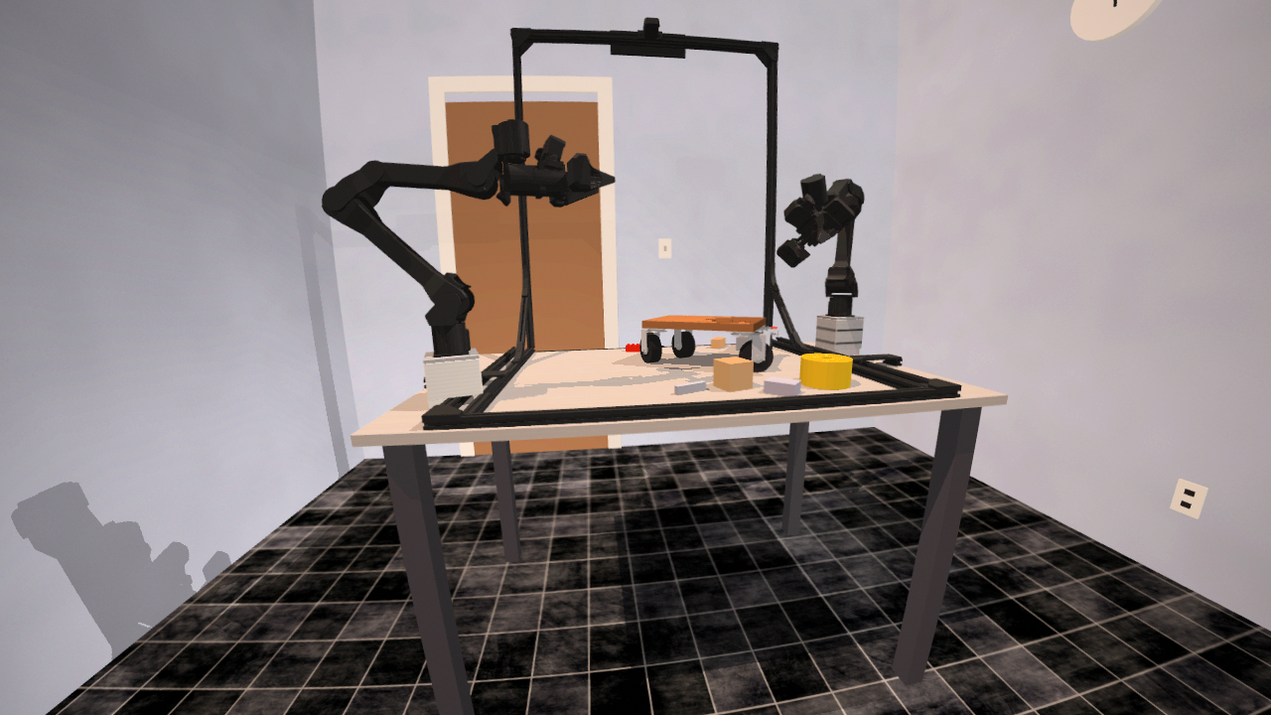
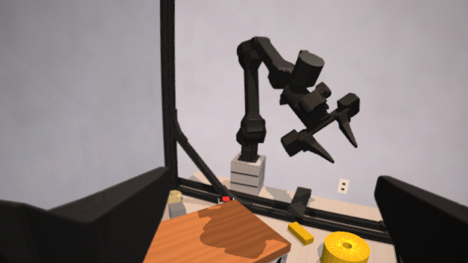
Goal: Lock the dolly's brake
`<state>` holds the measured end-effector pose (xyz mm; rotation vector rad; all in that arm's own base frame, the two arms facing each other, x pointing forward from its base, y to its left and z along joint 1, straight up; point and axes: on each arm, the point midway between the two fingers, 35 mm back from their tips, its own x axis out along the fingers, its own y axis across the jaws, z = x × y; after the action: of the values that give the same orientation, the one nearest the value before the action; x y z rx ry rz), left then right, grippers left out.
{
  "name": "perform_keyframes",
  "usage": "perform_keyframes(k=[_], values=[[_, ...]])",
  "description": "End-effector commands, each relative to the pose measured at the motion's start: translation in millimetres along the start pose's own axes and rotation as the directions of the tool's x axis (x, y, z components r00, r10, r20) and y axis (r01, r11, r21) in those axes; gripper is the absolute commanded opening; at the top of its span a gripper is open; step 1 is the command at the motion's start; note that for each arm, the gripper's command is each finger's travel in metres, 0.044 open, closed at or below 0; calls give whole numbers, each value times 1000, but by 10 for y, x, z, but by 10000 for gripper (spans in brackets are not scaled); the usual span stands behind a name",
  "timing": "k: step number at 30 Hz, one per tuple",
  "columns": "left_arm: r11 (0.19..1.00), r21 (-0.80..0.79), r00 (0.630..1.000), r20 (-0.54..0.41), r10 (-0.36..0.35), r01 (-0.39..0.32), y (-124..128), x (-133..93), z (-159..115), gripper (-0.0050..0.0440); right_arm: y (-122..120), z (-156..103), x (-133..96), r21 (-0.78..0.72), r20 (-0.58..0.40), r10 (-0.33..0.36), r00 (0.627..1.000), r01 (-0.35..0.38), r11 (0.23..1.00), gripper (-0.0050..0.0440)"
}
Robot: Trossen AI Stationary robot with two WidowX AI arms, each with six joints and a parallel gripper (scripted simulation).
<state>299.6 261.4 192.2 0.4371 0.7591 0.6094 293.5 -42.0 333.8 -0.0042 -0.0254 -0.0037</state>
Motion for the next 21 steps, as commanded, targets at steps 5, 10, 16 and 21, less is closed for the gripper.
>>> perform_keyframes(k=[5,10,16,21], values=[[933,-169,923,-168,-345,318,-1164,-144,-192,80,-319,245,-481,5,-5,-6,1000,6,1000,440],[888,-239,858,-253,-447,392,-1550,-309,-315,8,-362,313,-686,10,-11,-9,1000,9,1000,440],[821,-371,695,-443,-567,434,-2144,-749,-621,0,-274,426,-1068,10,-21,-5,1000,5,1000,440],[815,-441,544,-607,-579,376,-2448,-1182,-909,0,-61,492,-1301,5,-25,2,1000,-2,1000,440]])
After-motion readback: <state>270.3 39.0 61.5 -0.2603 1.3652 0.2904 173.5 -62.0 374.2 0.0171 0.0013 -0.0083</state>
